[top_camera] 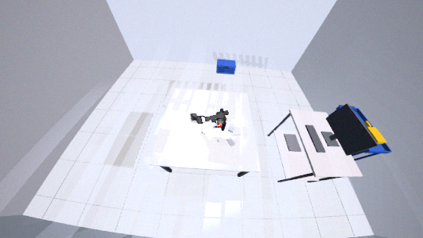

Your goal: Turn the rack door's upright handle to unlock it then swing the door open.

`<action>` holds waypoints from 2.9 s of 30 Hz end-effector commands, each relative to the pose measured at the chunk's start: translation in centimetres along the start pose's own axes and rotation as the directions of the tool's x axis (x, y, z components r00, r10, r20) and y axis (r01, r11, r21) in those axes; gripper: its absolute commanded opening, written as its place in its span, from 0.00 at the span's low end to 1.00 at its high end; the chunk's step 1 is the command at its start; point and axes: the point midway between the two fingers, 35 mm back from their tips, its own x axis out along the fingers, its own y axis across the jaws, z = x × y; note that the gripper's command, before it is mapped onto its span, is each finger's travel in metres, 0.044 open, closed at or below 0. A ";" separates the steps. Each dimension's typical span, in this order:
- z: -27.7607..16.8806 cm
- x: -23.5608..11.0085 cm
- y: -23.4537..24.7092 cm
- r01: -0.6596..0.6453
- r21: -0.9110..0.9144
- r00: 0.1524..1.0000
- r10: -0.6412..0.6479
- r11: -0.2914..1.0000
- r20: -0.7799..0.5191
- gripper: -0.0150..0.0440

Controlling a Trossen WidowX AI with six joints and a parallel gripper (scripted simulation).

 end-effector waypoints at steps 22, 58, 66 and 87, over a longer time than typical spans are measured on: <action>-0.3 0.1 0.4 -0.007 -0.937 1.000 0.006 0.350 -0.005 0.76; -0.3 0.1 0.4 0.005 -0.144 1.000 0.006 -0.990 -0.005 0.76; -0.3 0.1 0.4 0.006 0.077 1.000 0.006 -0.997 -0.005 0.76; -0.3 0.1 0.4 0.006 0.077 1.000 0.006 -0.997 -0.005 0.56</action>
